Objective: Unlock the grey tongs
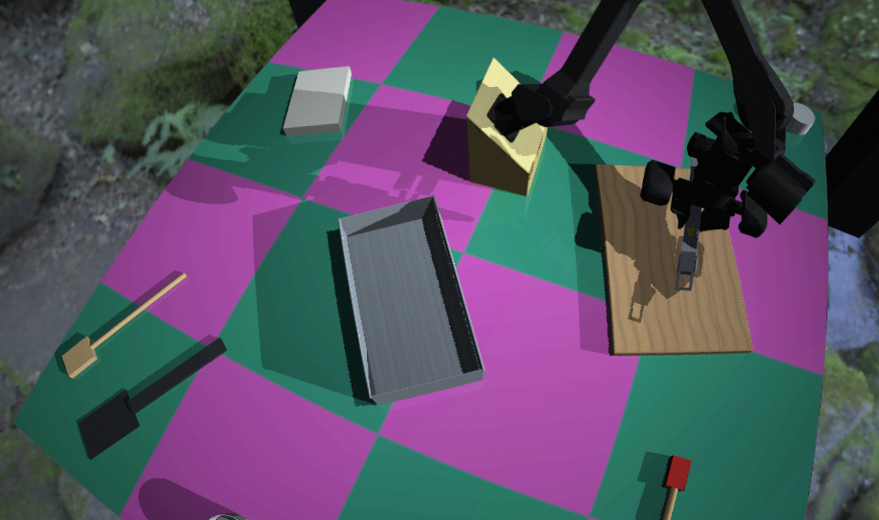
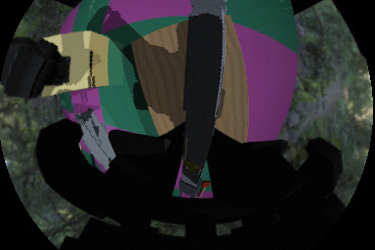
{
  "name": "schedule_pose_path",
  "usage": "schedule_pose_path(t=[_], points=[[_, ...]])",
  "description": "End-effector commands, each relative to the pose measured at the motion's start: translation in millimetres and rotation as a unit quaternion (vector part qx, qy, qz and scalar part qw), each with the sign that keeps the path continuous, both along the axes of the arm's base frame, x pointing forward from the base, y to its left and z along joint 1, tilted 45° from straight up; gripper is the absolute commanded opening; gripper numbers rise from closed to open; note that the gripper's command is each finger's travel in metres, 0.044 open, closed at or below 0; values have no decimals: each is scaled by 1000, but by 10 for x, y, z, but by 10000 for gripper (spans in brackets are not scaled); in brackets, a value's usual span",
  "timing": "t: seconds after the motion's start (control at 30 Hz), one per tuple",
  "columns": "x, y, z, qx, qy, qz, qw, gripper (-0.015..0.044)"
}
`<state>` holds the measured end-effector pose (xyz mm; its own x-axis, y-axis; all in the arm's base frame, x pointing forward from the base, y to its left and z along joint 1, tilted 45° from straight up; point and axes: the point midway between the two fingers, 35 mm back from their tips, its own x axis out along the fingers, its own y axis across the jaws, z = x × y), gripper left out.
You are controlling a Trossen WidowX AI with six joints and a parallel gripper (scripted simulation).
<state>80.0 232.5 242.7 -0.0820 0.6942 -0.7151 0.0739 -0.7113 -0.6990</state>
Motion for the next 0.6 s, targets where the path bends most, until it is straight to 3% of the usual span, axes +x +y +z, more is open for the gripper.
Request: schedule_pose_path(t=[0.0, 0.13, 0.57], points=[[-63, -13, 45, 14, -58, 56, 997, -150], [-114, -18, 70, 23, -105, 104, 989, -150], [-142, -32, 37, 9, -114, 97, 989, -150]])
